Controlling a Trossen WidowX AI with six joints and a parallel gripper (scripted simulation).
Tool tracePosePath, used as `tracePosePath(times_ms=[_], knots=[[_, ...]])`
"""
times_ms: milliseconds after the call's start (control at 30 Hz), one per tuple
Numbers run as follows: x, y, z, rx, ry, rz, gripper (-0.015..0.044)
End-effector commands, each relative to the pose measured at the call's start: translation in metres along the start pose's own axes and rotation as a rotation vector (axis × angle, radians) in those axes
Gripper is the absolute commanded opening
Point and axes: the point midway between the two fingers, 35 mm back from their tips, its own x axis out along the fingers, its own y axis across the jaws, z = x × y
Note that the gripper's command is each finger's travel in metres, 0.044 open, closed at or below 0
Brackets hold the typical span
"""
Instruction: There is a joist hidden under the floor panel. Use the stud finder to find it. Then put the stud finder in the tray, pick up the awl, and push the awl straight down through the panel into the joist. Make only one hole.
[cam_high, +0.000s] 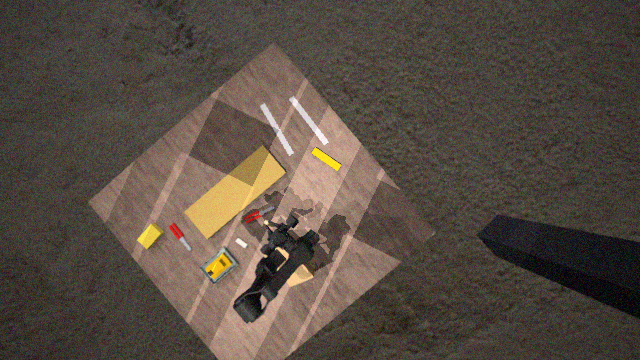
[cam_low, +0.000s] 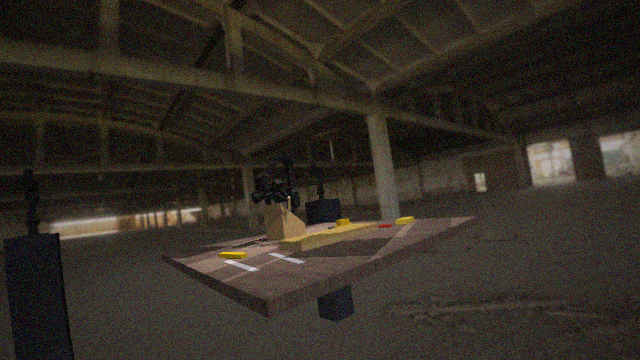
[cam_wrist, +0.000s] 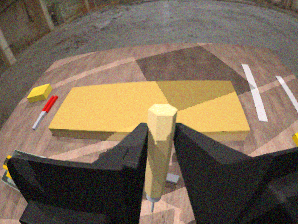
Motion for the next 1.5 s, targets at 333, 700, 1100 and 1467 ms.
tracePosePath(times_ms=[333,700,1100,1467], knots=[[0.025,0.003,-0.019,-0.041,0.322,0.059,0.0000],[0.040,0.008,-0.031,-0.100,0.507,0.092,0.0000],[0.051,0.003,-0.046,-0.044,0.834,-0.004,0.0000],[0.062,-0.004,-0.049,-0.040,1.052,-0.173,0.0000]])
